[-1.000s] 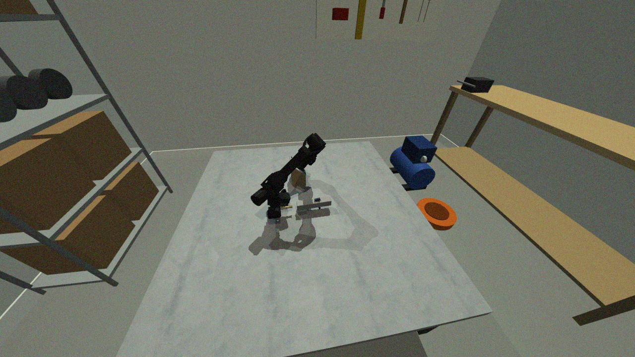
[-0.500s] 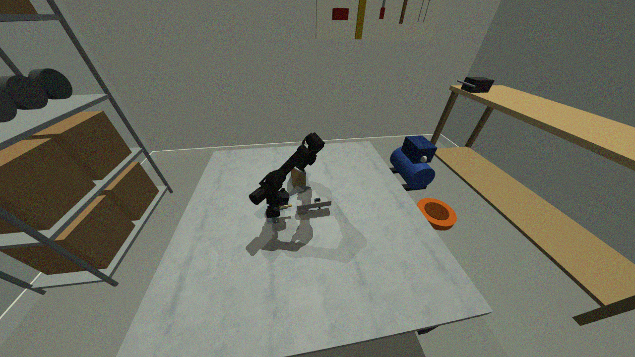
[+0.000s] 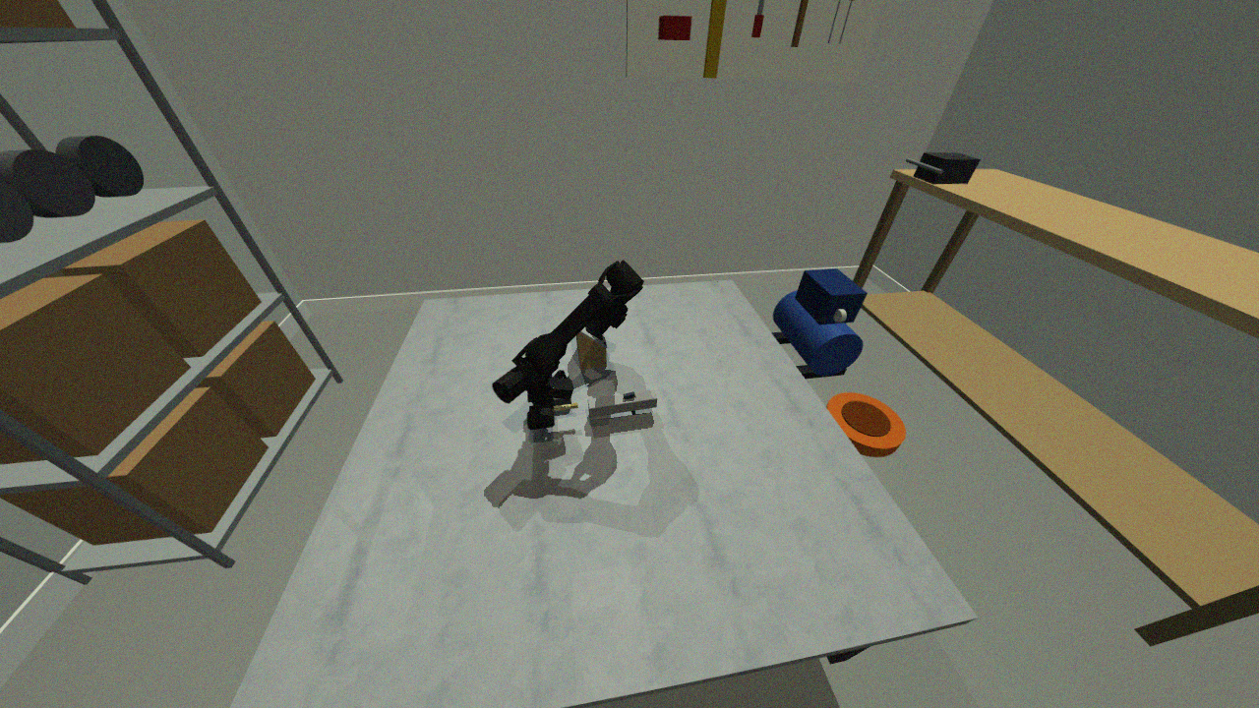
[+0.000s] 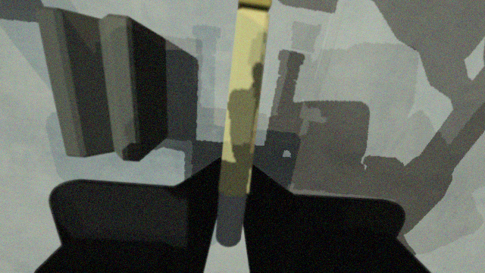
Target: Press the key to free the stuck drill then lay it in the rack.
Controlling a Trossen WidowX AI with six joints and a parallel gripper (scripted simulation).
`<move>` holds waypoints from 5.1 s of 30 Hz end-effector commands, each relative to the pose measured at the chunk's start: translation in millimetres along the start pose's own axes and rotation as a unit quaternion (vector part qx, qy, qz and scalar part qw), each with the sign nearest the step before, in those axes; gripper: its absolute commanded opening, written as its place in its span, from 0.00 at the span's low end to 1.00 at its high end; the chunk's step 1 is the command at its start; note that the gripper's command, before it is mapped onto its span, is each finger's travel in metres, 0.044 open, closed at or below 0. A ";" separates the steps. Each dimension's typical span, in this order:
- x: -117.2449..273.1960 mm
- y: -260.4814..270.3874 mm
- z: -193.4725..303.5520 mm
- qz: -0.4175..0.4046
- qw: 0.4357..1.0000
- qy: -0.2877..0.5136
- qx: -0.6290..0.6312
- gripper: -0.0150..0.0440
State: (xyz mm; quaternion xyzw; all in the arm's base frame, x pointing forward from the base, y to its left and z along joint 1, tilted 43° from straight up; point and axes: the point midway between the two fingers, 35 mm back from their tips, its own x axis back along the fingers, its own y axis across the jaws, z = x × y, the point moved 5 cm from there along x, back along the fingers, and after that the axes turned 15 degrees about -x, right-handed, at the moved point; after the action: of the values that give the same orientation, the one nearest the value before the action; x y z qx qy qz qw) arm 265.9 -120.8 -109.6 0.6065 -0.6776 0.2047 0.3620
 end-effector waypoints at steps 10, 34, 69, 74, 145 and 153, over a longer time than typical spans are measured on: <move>7.7 0.3 -0.3 0.001 1.000 0.002 0.003 0.25; 19.6 0.0 -0.8 0.001 1.000 0.002 0.003 0.25; 28.0 22.6 9.8 0.000 1.000 0.003 0.003 0.25; 27.5 31.9 14.2 0.000 1.000 0.003 0.002 0.25; -24.2 66.7 29.2 0.000 1.000 0.003 0.002 0.25; -25.1 67.4 29.0 0.000 1.000 0.003 0.002 0.25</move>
State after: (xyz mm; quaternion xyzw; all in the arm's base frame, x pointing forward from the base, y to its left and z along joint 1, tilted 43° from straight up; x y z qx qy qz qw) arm 195.0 -118.7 -132.0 0.6009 -0.6792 0.2131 0.3636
